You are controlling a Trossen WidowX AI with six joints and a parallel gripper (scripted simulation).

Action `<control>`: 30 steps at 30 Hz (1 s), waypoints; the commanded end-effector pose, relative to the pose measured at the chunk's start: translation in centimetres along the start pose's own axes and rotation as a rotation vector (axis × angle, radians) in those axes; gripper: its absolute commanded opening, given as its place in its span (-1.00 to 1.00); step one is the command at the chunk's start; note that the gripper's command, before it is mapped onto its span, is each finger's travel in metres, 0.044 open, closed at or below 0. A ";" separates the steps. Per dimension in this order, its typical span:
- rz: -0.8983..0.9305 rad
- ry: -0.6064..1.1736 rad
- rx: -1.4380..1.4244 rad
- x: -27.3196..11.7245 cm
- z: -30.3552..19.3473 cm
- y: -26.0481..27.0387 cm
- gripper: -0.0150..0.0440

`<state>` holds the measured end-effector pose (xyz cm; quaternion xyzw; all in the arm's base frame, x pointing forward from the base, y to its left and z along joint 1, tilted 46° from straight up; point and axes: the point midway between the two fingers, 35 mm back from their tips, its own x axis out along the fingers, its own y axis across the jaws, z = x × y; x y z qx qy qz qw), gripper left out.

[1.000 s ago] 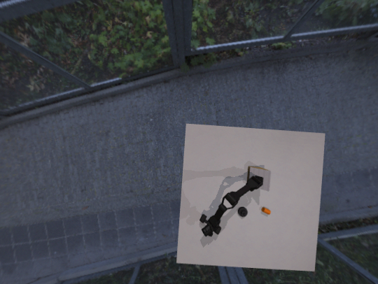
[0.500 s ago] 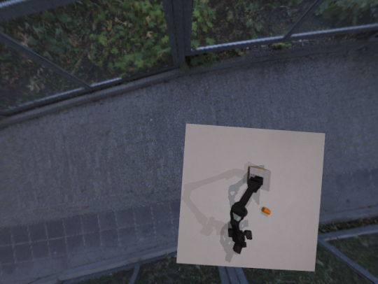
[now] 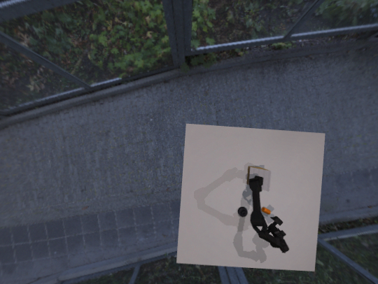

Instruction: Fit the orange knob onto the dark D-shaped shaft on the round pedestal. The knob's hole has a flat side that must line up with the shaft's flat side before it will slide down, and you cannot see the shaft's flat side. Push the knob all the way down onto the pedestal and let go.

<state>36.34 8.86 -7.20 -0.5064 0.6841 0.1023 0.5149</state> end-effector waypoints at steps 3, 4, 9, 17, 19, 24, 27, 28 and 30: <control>-0.065 0.149 -0.255 -0.1 -0.4 6.9 1.00; -0.065 0.149 -0.255 -0.1 -0.4 6.9 1.00; -0.065 0.150 -0.255 1.1 -0.5 6.8 1.00; -0.066 0.150 -0.255 2.6 -0.8 6.7 1.00; -0.066 0.150 -0.255 2.9 -0.8 6.6 1.00; -0.066 0.150 -0.255 3.8 -0.9 6.5 1.00; -0.066 0.150 -0.255 4.2 -1.0 6.5 1.00; -0.066 0.150 -0.255 4.4 -1.0 6.5 1.00; -0.066 0.151 -0.254 4.7 -1.0 6.4 1.00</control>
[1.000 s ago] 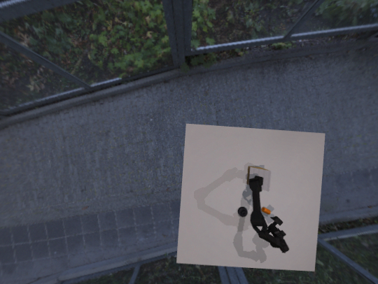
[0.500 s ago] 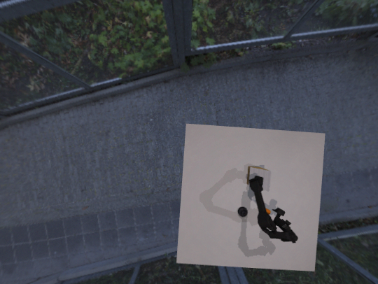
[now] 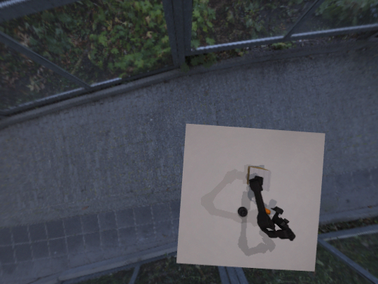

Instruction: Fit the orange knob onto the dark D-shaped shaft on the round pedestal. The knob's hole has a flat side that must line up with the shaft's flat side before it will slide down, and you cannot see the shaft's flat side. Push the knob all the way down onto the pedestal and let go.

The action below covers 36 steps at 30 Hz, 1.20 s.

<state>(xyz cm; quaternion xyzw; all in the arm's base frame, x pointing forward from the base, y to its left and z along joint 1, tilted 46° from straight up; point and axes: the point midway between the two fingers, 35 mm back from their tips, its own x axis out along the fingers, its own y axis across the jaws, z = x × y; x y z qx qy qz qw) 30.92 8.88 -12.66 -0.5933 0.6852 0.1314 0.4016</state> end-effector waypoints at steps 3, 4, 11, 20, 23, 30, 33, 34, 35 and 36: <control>-0.002 0.006 -0.010 1.1 -0.2 0.1 1.00; -0.002 0.006 -0.010 1.2 -0.2 0.1 1.00; -0.002 0.007 -0.010 2.4 -0.2 0.1 1.00; -0.002 0.007 -0.010 2.8 -0.3 0.1 0.56; -0.002 0.007 -0.010 2.8 -0.3 0.1 0.32; -0.002 0.007 -0.010 2.8 -0.3 0.1 0.32; -0.002 0.007 -0.010 2.8 -0.3 0.1 0.28; -0.002 0.007 -0.010 2.8 -0.3 0.1 0.25; -0.002 0.007 -0.010 2.8 -0.3 0.1 0.23; -0.002 0.007 -0.010 2.8 -0.3 0.1 0.21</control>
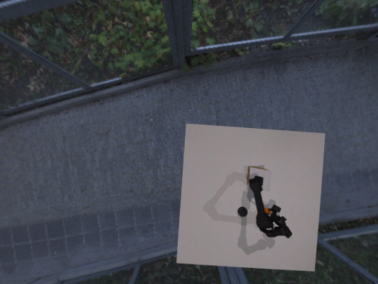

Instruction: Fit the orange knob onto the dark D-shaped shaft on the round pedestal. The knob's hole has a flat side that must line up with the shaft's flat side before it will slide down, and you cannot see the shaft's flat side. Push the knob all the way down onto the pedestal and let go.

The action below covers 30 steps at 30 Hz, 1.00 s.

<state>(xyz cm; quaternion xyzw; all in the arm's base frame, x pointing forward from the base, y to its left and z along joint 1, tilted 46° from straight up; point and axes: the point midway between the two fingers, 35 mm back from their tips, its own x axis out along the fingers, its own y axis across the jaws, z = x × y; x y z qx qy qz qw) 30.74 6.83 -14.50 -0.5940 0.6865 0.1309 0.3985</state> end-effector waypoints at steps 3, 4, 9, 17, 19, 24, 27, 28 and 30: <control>-0.003 0.001 -0.006 0.0 0.0 0.0 0.14; -0.003 0.001 -0.006 0.0 0.0 0.0 0.12; -0.002 -0.018 -0.003 -0.1 -0.1 0.0 0.11; 0.001 -0.157 -0.002 -0.6 -0.8 0.0 0.11; 0.001 -0.190 -0.002 -0.7 -1.0 0.0 0.11; 0.002 -0.272 -0.002 -1.0 -1.4 0.0 0.11; 0.002 -0.320 -0.003 -1.1 -1.7 0.0 0.11; 0.003 -0.336 -0.003 -1.1 -1.8 0.0 0.11; 0.003 -0.368 -0.003 -1.2 -2.0 0.0 0.11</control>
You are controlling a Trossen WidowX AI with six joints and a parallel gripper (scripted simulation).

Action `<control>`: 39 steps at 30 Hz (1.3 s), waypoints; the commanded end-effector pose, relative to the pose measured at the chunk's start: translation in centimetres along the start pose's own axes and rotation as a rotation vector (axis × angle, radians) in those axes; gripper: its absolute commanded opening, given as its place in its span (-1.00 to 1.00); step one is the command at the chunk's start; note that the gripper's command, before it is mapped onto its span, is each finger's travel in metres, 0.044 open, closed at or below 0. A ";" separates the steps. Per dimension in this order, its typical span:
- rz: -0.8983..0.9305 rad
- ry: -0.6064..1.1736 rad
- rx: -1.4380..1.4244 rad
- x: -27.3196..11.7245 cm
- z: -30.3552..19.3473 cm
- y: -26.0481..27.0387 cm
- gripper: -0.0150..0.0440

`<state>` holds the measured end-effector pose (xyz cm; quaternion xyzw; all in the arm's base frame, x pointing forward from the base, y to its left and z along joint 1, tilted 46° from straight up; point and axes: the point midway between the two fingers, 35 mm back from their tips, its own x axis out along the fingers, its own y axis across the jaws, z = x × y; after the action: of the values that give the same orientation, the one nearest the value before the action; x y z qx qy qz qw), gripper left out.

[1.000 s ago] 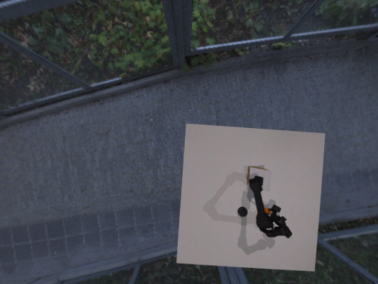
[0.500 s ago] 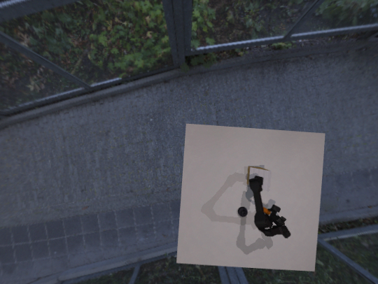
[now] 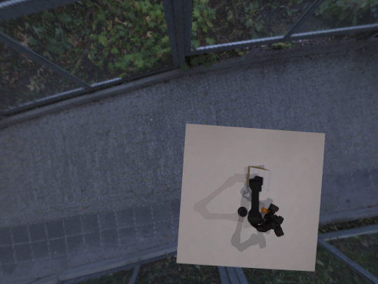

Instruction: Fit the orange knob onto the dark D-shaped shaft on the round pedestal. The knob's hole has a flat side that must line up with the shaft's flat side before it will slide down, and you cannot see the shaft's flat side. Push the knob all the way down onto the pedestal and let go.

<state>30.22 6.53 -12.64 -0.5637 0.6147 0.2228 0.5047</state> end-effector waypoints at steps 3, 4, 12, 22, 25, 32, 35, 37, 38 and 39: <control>0.003 -0.094 -0.009 -0.4 -0.6 0.1 0.11; 0.003 -0.110 -0.009 -0.5 -0.6 0.1 0.11; 0.005 -0.235 -0.010 -0.9 -1.3 0.1 0.11; 0.007 -0.389 -0.011 -1.3 -2.3 0.2 0.11; 0.008 -0.434 -0.011 -1.4 -2.6 0.2 0.11; 0.010 -0.539 -0.012 -1.5 -3.3 0.2 0.11; 0.010 -0.583 -0.012 -1.6 -3.6 0.2 0.11; 0.011 -0.612 -0.012 -1.6 -3.8 0.2 0.11; 0.011 -0.627 -0.012 -1.6 -3.9 0.2 0.11; 0.011 -0.642 -0.012 -1.6 -4.0 0.2 0.11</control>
<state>28.64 4.26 -9.85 -0.4706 0.4412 0.3839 0.6607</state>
